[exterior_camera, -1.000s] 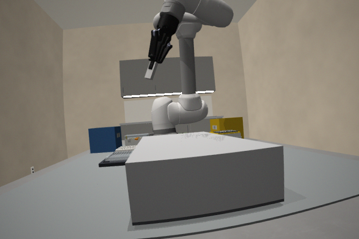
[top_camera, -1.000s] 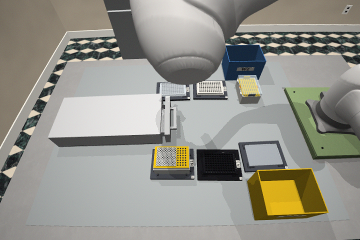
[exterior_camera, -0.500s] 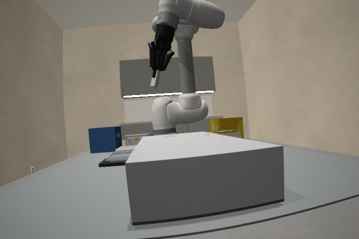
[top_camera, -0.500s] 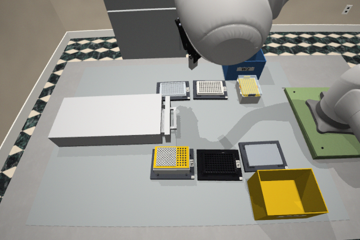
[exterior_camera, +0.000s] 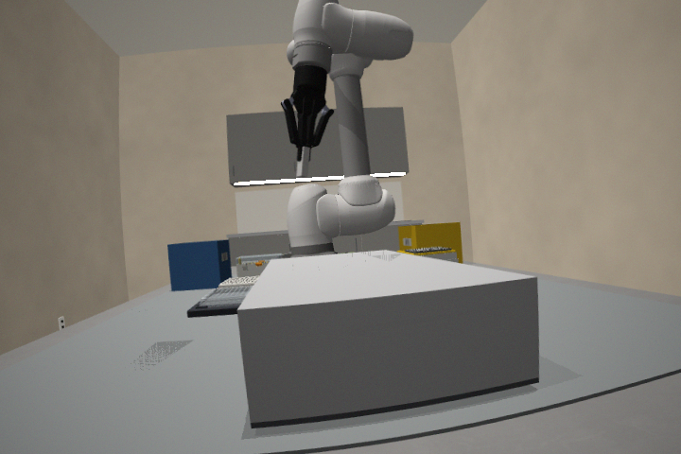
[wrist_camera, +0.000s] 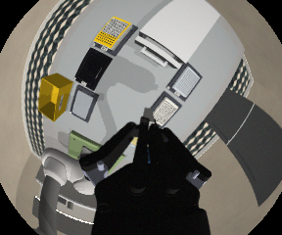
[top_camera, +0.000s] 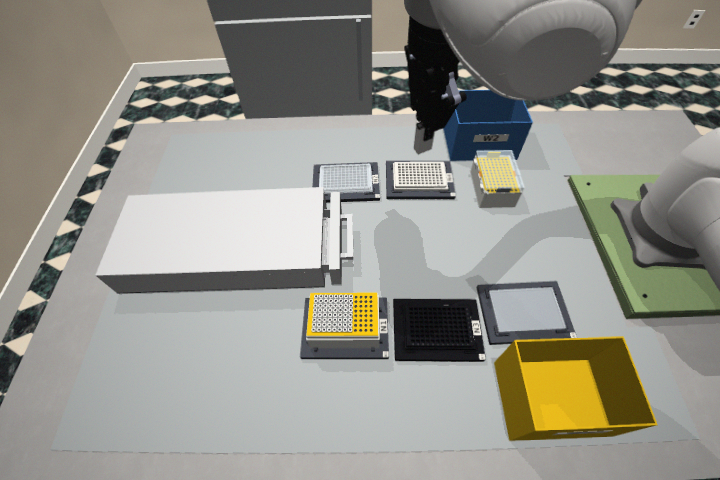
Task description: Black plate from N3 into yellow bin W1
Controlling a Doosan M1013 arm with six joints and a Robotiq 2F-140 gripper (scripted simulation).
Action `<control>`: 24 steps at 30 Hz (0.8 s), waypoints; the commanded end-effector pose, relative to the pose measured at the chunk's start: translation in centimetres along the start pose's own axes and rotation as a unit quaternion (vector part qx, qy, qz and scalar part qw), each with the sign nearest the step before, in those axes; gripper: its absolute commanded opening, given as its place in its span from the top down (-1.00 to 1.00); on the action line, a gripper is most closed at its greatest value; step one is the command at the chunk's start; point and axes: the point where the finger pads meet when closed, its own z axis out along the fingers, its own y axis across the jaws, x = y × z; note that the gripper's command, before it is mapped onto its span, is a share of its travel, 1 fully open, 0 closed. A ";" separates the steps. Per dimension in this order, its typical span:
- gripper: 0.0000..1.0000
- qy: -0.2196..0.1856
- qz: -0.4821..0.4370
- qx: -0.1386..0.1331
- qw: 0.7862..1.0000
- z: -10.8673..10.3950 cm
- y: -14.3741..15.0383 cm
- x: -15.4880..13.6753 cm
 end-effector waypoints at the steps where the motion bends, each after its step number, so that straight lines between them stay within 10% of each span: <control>1: 0.80 0.007 0.035 0.011 0.999 0.3 -0.9 -0.9; 24: 0.80 0.027 0.202 0.069 0.977 2.3 -6.3 -6.1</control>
